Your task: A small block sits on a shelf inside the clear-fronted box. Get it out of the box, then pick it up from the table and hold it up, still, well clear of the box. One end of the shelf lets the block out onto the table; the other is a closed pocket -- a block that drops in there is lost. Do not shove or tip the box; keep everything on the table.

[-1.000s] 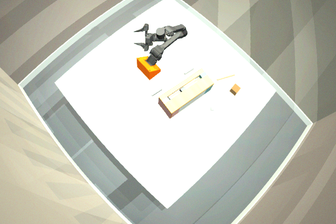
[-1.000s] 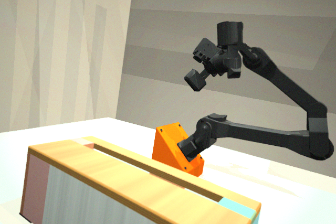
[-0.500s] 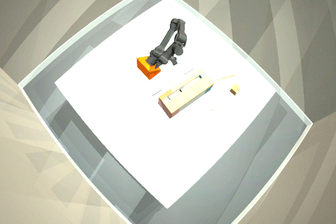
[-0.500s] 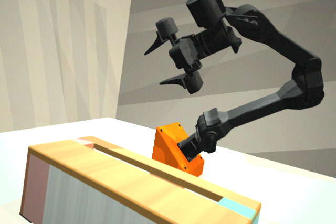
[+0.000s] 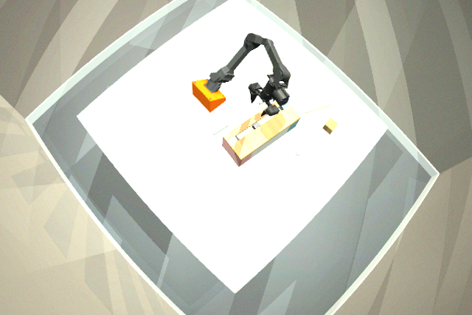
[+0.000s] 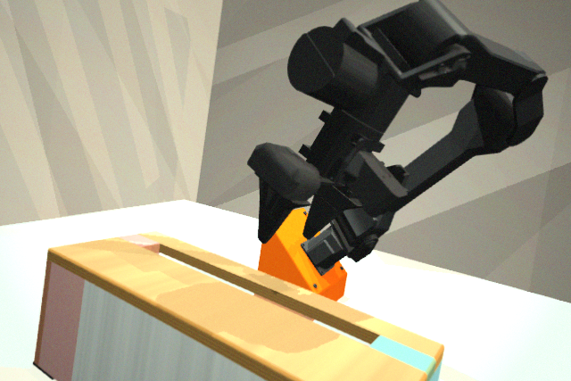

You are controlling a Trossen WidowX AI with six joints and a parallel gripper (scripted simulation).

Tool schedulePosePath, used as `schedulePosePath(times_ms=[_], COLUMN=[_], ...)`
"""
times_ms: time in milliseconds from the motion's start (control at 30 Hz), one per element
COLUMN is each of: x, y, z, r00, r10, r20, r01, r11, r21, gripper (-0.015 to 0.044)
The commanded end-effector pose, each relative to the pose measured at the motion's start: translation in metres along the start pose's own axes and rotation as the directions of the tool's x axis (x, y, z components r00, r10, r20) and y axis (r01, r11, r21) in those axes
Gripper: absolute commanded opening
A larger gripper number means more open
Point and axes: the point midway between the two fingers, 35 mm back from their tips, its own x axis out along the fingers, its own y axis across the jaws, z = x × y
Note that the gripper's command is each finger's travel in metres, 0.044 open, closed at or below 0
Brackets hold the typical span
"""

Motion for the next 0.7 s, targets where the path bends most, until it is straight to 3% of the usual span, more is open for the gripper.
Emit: schedulePosePath(times_ms=[0,667], x=[0.005,0.021], y=[-0.002,-0.002], z=[0.023,0.028], r00=[0.997,0.997], r10=[0.047,0.046], r20=[0.060,0.060], r01=[-0.041,-0.040], r11=[0.994,0.994], r21=[-0.097,-0.097], gripper=[0.0400,0.0400])
